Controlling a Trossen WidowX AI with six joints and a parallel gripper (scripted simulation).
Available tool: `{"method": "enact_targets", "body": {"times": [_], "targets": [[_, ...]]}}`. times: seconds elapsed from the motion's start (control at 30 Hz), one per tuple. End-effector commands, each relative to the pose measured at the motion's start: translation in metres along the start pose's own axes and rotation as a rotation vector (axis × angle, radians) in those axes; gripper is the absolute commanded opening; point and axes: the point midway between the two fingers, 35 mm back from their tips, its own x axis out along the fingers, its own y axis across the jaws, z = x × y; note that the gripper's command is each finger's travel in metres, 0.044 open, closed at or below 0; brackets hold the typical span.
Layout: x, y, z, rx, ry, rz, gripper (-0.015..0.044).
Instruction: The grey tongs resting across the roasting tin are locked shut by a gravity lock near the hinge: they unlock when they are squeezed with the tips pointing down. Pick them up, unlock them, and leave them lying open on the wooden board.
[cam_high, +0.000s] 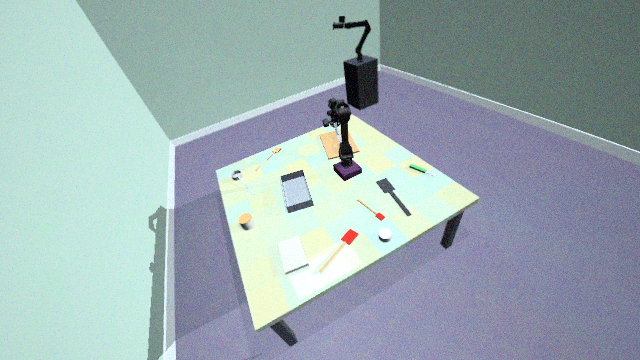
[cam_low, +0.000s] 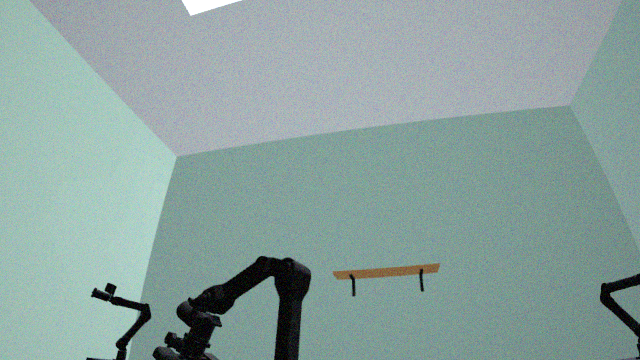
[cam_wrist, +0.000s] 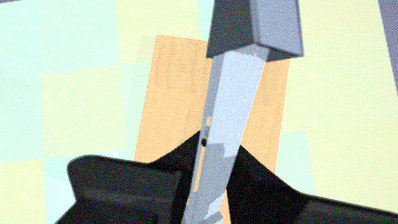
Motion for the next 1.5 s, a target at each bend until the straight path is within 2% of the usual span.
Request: {"method": "enact_targets", "body": {"times": [0.0,1.13,1.47], "targets": [[-0.007,0.000,0.002,-0.003,-0.092,0.005,-0.0150],[-0.065,0.001,-0.010,-0.020,-0.761,0.002,-0.0150],[-0.068,0.001,-0.011,-0.021,-0.788,0.001,-0.0150]]}}
